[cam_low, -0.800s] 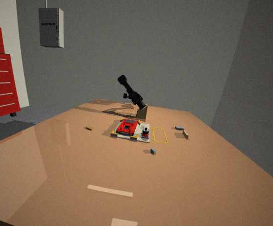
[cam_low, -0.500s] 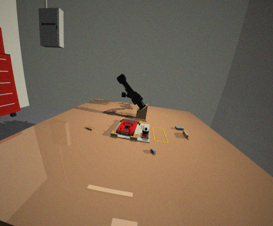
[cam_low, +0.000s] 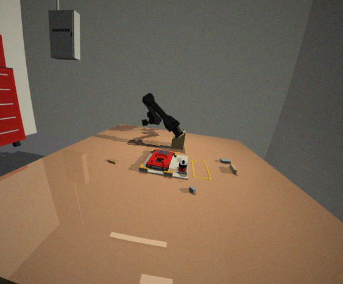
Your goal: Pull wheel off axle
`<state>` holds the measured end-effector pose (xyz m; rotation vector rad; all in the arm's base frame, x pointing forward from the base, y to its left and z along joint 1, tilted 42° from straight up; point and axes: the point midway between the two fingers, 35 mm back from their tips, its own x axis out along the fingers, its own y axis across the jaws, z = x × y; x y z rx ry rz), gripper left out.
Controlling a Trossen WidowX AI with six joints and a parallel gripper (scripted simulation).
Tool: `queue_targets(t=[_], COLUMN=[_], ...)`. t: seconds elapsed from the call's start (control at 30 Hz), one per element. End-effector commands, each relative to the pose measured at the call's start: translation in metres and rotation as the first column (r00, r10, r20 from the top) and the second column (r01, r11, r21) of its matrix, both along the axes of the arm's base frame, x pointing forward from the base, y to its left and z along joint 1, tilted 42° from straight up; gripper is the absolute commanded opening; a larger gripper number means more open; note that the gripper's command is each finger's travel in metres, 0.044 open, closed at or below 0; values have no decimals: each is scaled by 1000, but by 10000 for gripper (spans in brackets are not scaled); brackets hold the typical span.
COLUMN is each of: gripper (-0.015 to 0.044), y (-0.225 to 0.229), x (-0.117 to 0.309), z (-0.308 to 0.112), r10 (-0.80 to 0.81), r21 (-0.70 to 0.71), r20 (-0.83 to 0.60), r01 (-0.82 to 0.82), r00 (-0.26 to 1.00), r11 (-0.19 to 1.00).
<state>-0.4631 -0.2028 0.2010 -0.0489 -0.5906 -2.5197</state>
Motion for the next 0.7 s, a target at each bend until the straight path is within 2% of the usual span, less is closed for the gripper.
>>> queue_targets(t=[0.0, 0.37, 0.67], gripper=[300, 300, 300], y=[-40, -153, -216], x=[19, 111, 212], z=[18, 80, 130], r10=[72, 322, 514], r21=[21, 53, 71], r20=[-29, -98, -147], r01=[-72, -318, -510], r00=[997, 942, 845], r11=[997, 947, 857])
